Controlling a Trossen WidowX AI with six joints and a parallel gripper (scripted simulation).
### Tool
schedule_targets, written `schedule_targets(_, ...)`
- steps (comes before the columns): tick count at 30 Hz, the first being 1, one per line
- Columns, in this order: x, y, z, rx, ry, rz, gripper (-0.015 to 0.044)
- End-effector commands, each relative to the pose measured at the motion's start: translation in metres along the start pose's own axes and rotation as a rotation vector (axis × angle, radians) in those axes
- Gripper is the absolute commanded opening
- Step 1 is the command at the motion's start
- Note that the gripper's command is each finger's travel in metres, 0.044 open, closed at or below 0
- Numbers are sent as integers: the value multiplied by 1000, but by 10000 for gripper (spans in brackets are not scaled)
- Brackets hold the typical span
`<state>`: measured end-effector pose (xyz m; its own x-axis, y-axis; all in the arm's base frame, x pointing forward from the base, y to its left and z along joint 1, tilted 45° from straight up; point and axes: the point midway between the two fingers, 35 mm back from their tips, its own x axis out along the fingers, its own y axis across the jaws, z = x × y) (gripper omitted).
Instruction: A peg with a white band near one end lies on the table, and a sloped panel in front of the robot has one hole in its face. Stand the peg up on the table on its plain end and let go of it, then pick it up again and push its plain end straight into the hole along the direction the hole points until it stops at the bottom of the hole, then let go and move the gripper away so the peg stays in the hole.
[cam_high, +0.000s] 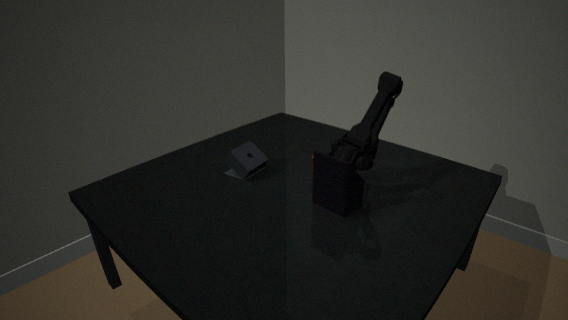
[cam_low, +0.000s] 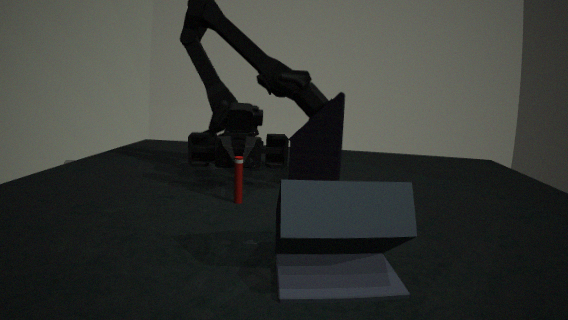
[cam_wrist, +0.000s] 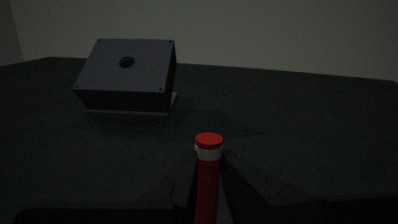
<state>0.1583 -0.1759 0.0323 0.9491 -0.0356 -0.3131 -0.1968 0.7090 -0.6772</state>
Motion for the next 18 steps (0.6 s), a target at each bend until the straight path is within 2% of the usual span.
schedule_targets(1, -1, 0, -2, 0, 1, 0, 49)
schedule_targets(14, -2, 0, -2, 0, -10, 0, 49)
schedule_targets(17, -1, 0, -1, 2, -13, -1, 128)
schedule_targets(18, -1, 0, -1, 2, -13, -1, 130)
